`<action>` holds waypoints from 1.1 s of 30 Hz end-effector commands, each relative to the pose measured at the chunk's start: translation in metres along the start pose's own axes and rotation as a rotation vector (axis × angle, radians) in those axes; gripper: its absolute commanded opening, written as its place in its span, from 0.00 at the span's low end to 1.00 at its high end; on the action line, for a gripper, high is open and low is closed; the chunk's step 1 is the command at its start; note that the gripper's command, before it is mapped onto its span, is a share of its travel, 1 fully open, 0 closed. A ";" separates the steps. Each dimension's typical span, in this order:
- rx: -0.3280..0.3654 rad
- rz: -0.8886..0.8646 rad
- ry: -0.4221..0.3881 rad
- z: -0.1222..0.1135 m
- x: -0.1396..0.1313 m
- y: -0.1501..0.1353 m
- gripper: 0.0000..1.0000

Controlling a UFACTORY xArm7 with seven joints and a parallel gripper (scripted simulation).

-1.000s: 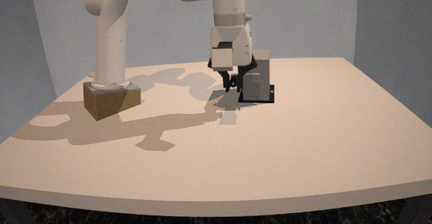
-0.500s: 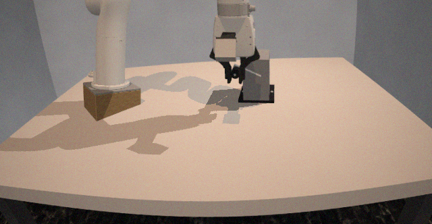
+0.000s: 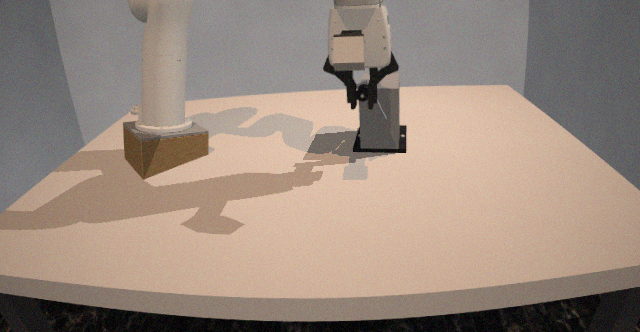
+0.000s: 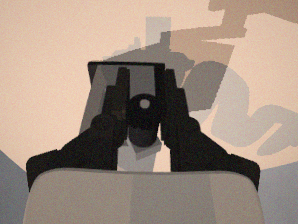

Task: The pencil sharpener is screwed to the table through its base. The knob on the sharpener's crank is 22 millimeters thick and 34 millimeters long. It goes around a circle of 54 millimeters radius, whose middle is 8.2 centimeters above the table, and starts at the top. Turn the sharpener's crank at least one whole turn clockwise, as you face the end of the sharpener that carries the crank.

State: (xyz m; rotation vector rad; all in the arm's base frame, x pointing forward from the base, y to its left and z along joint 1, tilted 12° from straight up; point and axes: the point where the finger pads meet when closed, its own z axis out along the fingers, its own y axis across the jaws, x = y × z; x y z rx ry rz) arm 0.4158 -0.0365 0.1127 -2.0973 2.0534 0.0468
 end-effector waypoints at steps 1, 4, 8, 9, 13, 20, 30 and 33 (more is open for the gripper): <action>0.003 0.000 -0.001 -0.002 0.000 -0.003 0.00; 0.003 0.000 -0.001 -0.002 0.000 -0.003 0.00; 0.003 0.000 -0.001 -0.002 0.000 -0.003 0.00; 0.003 0.000 -0.001 -0.002 0.000 -0.003 0.00; 0.003 0.000 -0.001 -0.002 0.000 -0.003 0.00; 0.003 0.000 -0.001 -0.003 0.000 -0.006 0.00; 0.003 0.000 -0.001 -0.007 0.000 -0.023 0.00; 0.003 0.000 -0.001 -0.007 0.000 -0.024 0.00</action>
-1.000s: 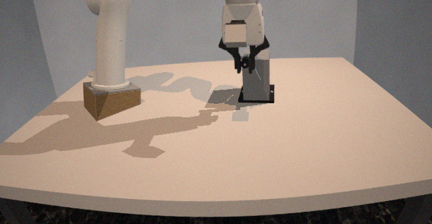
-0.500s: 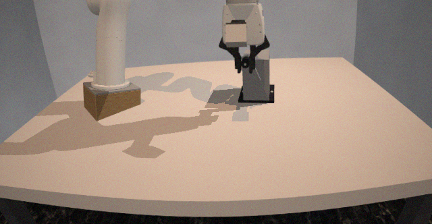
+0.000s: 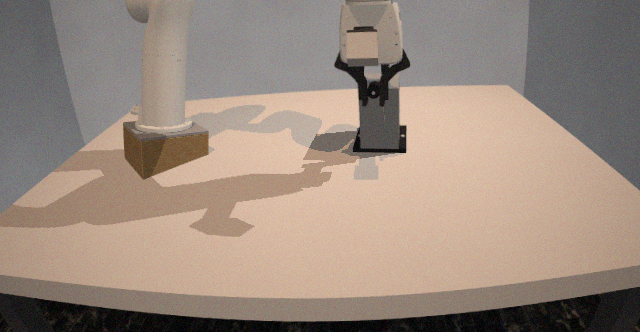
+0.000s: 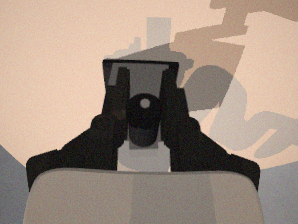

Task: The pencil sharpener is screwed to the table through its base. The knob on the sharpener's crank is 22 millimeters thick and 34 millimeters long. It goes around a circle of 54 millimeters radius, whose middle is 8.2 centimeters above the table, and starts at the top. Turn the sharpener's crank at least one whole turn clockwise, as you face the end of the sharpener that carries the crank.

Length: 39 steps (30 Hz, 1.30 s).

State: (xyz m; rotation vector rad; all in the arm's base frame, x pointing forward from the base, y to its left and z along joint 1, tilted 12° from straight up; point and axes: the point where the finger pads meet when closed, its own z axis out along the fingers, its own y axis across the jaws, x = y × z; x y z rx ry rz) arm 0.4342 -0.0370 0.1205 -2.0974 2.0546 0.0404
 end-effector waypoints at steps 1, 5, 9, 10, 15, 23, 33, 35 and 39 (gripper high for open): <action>0.000 0.000 -0.005 -0.001 0.000 -0.005 0.00; 0.000 0.000 -0.005 -0.001 0.000 -0.005 0.00; 0.000 0.000 -0.005 -0.001 0.000 -0.005 0.00; 0.000 0.000 -0.005 -0.001 0.000 -0.005 0.00; 0.000 0.000 -0.005 -0.001 0.000 -0.005 0.54; 0.000 0.000 -0.005 -0.001 0.000 -0.005 0.54; 0.000 0.000 -0.005 -0.001 0.000 -0.005 0.54; 0.000 0.000 -0.005 -0.001 0.000 -0.005 0.54; 0.000 0.000 -0.005 -0.001 0.000 -0.005 0.54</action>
